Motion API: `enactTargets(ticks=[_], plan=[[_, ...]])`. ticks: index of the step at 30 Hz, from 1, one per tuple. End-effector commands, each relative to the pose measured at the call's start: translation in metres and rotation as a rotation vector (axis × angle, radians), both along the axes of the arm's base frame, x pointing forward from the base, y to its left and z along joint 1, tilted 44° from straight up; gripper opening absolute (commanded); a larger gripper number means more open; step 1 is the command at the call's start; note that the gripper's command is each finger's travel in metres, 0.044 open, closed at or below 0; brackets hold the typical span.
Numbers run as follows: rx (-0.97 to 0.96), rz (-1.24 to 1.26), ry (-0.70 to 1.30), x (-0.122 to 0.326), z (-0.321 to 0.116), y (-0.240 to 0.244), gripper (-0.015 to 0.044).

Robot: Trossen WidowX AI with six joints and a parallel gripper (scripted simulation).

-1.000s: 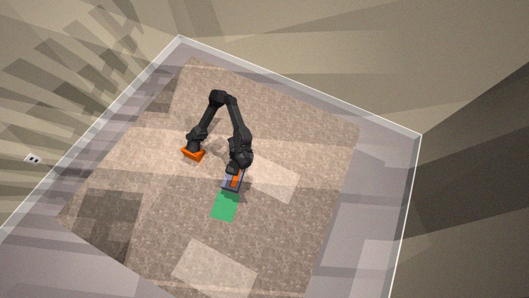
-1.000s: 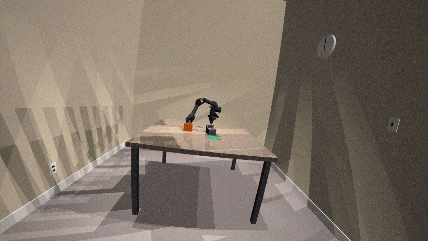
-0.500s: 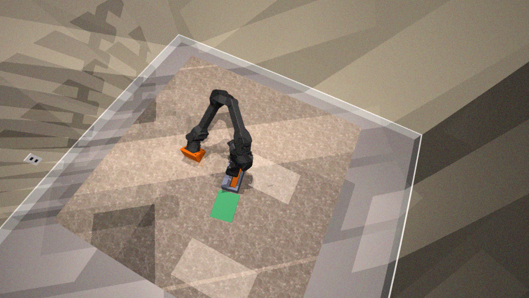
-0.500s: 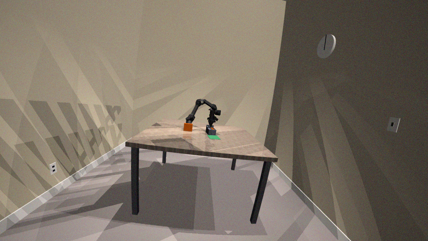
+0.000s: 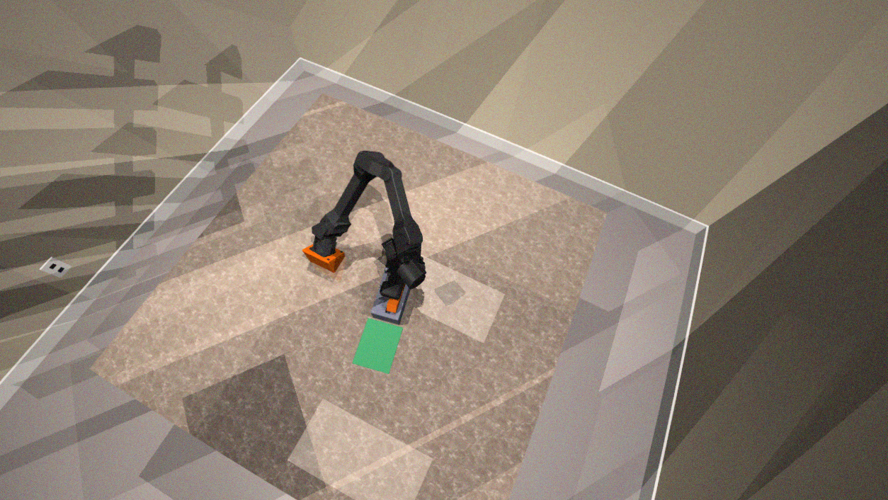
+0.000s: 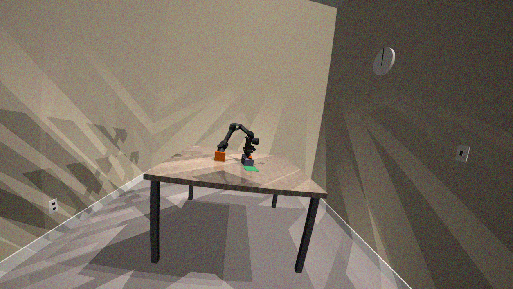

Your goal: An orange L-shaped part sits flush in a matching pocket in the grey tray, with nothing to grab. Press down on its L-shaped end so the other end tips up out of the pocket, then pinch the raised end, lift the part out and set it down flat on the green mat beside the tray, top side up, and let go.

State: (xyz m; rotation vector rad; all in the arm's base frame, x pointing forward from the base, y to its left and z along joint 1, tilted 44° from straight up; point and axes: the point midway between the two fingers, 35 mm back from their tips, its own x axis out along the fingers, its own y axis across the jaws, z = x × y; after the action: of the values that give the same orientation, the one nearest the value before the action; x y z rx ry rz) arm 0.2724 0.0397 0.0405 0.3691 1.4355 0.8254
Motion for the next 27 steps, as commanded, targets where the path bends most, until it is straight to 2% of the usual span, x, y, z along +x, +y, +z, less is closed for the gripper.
enactTargets(ticks=[1,21,27], plan=[[0.004,-0.003,0.006,-0.002,-0.006,0.006,0.0180],[0.006,0.000,0.002,-0.002,-0.007,0.009,0.0180],[0.005,-0.002,0.006,-0.004,0.006,0.008,0.0180]])
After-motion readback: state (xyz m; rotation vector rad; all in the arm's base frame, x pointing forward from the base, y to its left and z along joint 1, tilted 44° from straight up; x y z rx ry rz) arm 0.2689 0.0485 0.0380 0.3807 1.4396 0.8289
